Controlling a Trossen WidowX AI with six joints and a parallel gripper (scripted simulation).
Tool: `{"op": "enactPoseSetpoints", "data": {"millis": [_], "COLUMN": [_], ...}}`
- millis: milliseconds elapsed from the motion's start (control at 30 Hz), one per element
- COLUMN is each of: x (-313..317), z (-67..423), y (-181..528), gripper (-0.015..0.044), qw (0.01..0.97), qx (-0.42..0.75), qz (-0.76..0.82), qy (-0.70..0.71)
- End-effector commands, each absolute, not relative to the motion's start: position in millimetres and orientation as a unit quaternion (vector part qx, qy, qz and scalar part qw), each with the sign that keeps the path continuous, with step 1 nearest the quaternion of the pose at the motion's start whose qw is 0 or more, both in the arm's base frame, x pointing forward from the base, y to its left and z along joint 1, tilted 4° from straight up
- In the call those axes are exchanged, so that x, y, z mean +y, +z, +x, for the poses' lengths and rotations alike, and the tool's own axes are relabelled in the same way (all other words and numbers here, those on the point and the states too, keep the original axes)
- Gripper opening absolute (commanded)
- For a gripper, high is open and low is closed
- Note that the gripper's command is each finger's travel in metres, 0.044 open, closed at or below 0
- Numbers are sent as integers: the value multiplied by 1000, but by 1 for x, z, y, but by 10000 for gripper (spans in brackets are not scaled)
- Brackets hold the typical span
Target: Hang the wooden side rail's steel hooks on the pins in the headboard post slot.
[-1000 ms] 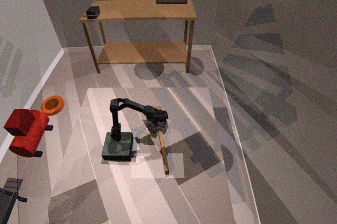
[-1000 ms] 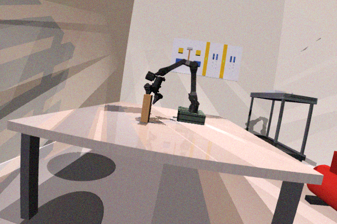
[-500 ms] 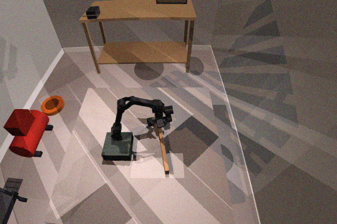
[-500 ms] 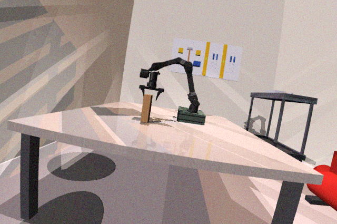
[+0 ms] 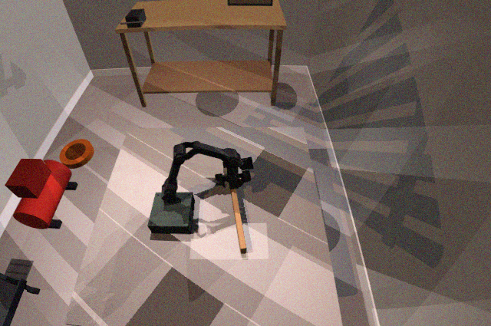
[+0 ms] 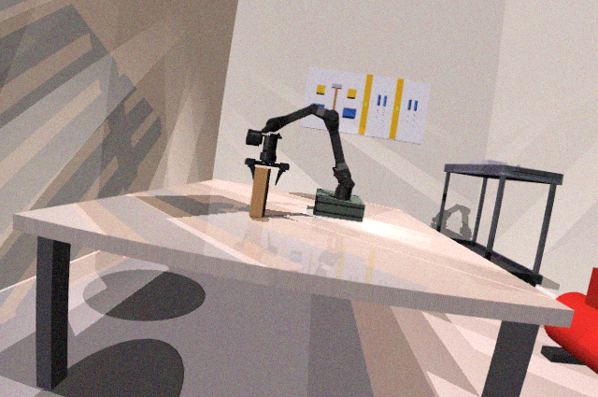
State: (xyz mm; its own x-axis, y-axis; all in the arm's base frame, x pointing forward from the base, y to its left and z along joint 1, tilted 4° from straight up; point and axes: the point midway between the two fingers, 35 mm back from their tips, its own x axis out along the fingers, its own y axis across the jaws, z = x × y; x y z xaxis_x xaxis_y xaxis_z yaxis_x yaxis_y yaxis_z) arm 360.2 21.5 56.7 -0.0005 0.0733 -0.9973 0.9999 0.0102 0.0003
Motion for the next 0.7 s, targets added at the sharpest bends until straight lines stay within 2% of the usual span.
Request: {"op": "enactPoseSetpoints", "data": {"millis": [0, 667], "x": [21, 24], "z": [360, 361], "y": [50, 19], "gripper": [440, 440], "qw": [484, 484], "qx": [519, 519], "qz": [516, 516], "qy": [-481, -480]}}
